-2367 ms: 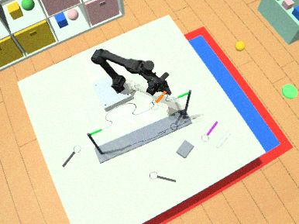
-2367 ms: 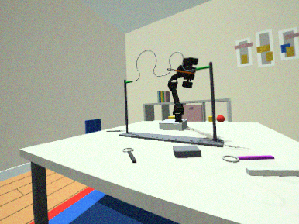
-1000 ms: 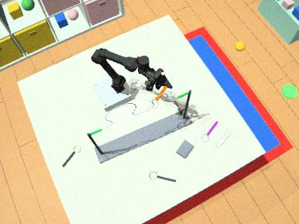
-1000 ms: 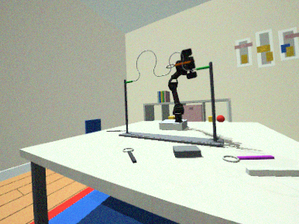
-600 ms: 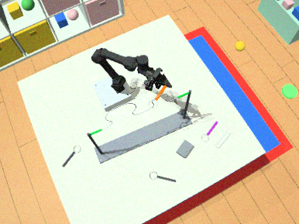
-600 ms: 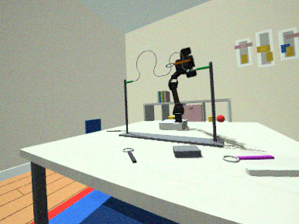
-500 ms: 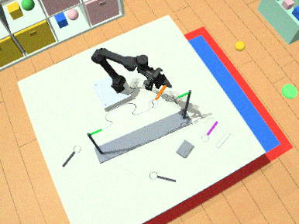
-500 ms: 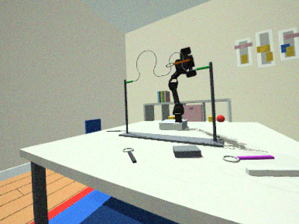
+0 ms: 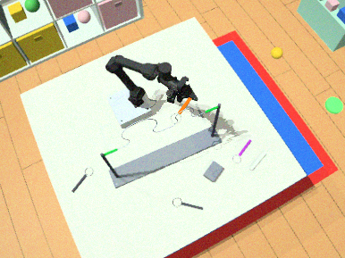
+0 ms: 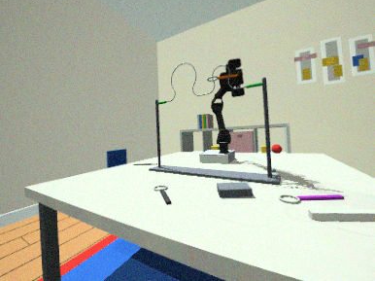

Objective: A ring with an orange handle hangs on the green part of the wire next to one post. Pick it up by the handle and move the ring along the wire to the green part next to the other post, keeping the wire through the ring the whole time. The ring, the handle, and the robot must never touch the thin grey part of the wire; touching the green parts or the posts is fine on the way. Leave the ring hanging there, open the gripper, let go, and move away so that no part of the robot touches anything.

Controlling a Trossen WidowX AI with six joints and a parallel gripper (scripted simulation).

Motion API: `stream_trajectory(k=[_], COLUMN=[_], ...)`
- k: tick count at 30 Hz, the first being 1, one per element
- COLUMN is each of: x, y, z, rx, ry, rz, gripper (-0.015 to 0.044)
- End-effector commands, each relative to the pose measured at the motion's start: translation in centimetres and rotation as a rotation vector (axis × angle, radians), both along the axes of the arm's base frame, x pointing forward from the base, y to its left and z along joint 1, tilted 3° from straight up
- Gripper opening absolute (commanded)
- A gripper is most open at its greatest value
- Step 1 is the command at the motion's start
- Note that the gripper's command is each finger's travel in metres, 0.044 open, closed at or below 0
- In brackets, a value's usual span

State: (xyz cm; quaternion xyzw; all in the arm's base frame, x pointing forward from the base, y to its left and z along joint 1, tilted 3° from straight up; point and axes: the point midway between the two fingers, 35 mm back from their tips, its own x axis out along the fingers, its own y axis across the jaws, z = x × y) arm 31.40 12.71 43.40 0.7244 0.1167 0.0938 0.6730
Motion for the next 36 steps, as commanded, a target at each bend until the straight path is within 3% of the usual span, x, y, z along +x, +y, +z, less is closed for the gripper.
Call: stream_trajectory(k=[1, 36], x=[0.1, 0.0], y=[0.0, -1.7], z=[-0.2, -5.0], rx=[-0.078, -0.849], ry=[0.012, 0.186], rz=[-0.008, -0.051], gripper=[-0.0150, -0.0150])
